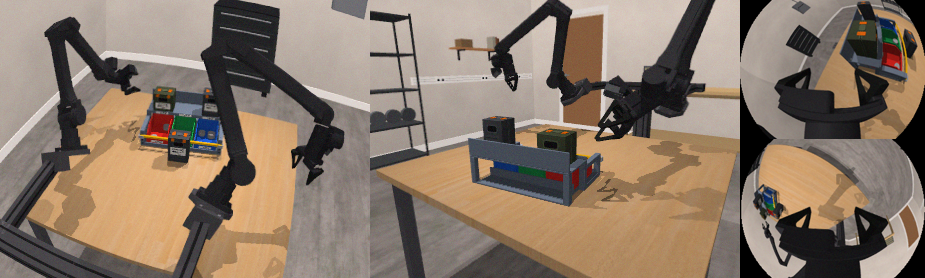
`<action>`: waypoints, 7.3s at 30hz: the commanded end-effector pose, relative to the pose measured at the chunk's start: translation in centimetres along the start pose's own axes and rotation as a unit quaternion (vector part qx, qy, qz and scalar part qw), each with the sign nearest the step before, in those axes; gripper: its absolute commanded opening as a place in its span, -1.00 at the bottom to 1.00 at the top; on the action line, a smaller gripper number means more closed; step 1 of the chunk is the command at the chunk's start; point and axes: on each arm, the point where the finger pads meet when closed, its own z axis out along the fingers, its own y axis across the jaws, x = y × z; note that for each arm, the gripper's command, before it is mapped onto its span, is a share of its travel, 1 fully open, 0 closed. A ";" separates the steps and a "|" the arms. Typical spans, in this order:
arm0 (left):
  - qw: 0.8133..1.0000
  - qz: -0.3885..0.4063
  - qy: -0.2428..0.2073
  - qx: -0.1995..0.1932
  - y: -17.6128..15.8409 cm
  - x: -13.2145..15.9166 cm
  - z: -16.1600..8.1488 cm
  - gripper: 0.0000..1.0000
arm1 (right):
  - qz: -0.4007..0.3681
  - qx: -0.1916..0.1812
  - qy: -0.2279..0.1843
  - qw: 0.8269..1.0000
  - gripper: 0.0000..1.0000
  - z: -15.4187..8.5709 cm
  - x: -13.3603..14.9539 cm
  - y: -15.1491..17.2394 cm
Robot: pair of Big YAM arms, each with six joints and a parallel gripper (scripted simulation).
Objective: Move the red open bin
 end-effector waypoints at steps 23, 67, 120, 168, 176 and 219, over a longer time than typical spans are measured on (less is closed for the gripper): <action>0.966 -0.230 0.030 -0.113 13.6 -2.1 -4.2 1.00 | -0.005 0.006 -0.010 1.000 1.00 -0.8 -0.9 -0.1; 0.777 -0.559 -0.035 -0.287 30.1 -6.8 -17.2 1.00 | -0.005 0.006 -0.010 1.000 1.00 -0.8 -0.9 -0.1; 0.735 -0.512 0.091 -0.436 32.8 6.5 -27.1 1.00 | -0.005 0.006 -0.010 1.000 1.00 -0.8 -0.9 -0.1; 0.480 -0.270 0.407 -0.729 29.9 15.4 -70.1 1.00 | -0.005 0.006 -0.010 1.000 1.00 -0.8 -0.9 -0.1; 0.451 -0.245 0.428 -0.744 29.1 14.0 -73.6 1.00 | -0.005 0.006 -0.010 1.000 1.00 -0.8 -0.9 -0.1; 0.437 -0.233 0.438 -0.750 28.7 13.2 -75.1 1.00 | -0.002 0.005 -0.009 1.000 1.00 -0.2 -0.1 0.6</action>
